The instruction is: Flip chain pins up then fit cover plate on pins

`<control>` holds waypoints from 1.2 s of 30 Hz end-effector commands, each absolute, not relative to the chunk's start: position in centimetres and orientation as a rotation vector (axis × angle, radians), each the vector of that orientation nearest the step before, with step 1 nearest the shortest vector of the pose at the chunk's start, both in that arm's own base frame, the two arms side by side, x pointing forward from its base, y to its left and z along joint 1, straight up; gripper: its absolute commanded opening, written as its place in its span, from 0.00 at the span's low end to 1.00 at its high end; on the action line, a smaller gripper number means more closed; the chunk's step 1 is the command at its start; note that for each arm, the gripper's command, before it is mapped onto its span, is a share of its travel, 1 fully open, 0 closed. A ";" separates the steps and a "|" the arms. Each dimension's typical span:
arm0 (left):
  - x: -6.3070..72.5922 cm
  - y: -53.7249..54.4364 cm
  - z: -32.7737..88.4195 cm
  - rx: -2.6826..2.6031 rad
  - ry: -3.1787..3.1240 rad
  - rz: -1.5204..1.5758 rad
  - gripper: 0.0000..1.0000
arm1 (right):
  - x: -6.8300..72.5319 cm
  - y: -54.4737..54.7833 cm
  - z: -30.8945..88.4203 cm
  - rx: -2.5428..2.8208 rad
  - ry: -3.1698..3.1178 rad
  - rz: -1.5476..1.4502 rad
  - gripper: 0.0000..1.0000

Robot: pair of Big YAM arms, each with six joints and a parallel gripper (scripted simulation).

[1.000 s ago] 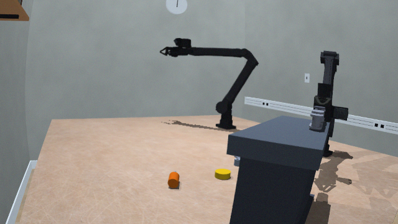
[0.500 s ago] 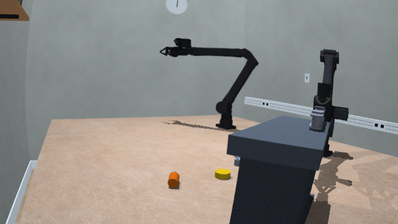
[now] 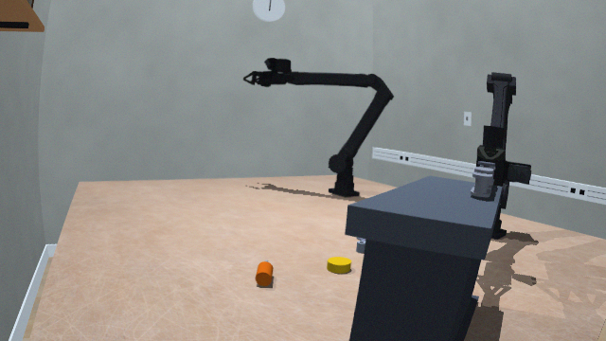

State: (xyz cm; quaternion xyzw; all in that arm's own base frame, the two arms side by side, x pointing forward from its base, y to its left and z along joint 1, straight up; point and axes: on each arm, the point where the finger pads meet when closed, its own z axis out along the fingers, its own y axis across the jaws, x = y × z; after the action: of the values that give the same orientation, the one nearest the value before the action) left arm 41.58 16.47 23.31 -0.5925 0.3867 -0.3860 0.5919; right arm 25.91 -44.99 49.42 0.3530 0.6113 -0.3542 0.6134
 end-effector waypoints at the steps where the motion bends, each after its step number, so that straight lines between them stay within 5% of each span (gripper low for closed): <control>1: 43.4 17.6 26.7 -1.320 0.840 -0.929 0.53 | 26.4 -44.9 53.8 0.777 1.354 -0.832 1.00; 12: 44.3 17.8 26.4 -1.327 0.849 -0.928 0.53 | 26.4 -44.9 53.8 0.777 1.354 -0.832 1.00; 13: 44.3 17.8 26.3 -1.330 0.850 -0.927 0.19 | 26.4 -44.9 53.8 0.777 1.354 -0.832 1.00; 36: 42.0 17.0 22.2 -1.406 0.915 -0.881 0.19 | 26.4 -44.9 53.8 0.777 1.354 -0.832 1.00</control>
State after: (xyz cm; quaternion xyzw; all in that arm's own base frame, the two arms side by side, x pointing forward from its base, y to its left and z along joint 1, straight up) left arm 42.57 16.92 23.45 -0.5918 0.3857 -0.3867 0.5928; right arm 25.91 -44.99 49.42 0.3530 0.6113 -0.3542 0.6134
